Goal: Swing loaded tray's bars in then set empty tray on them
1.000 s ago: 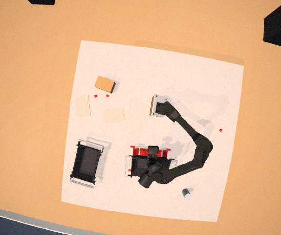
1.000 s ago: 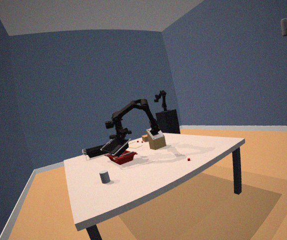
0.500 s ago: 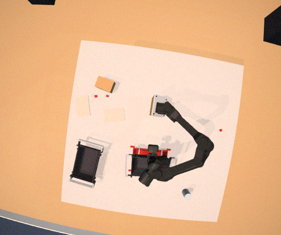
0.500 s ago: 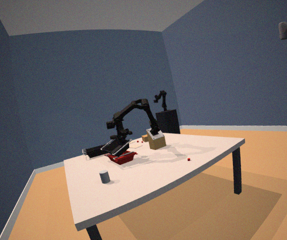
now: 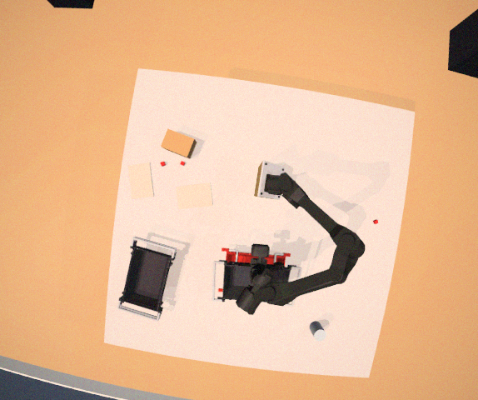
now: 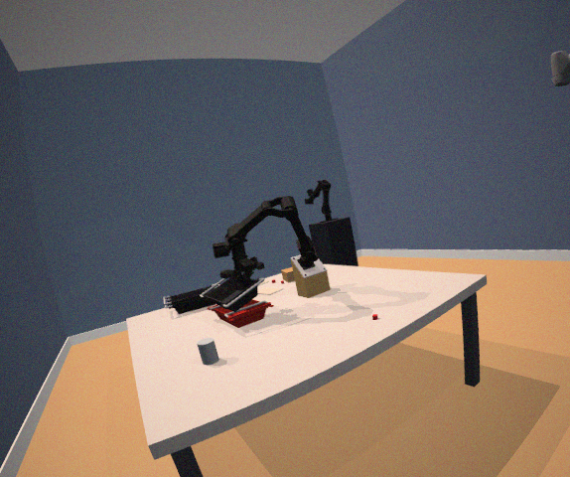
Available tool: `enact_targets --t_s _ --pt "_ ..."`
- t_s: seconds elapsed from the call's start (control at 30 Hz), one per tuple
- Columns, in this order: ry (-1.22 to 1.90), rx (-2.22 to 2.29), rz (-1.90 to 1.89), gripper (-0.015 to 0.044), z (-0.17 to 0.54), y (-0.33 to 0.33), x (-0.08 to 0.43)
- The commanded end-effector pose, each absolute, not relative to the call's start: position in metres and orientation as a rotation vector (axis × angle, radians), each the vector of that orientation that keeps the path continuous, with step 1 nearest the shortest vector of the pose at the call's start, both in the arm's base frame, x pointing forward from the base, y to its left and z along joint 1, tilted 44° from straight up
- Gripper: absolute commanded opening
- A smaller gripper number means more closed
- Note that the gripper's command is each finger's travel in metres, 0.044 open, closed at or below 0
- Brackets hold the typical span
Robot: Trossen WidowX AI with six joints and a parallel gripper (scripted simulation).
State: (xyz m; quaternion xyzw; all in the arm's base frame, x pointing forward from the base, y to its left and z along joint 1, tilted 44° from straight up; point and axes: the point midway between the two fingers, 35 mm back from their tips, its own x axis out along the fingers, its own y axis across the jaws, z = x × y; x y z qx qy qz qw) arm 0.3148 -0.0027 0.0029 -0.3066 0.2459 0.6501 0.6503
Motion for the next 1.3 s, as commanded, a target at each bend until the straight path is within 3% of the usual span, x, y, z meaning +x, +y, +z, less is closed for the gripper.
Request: enact_targets --t_s 0.0,1.27 --pt "0.572 -0.689 1.492 0.0 -0.002 0.003 0.31" --pt "0.572 -0.689 1.492 0.0 -0.013 0.012 0.304"
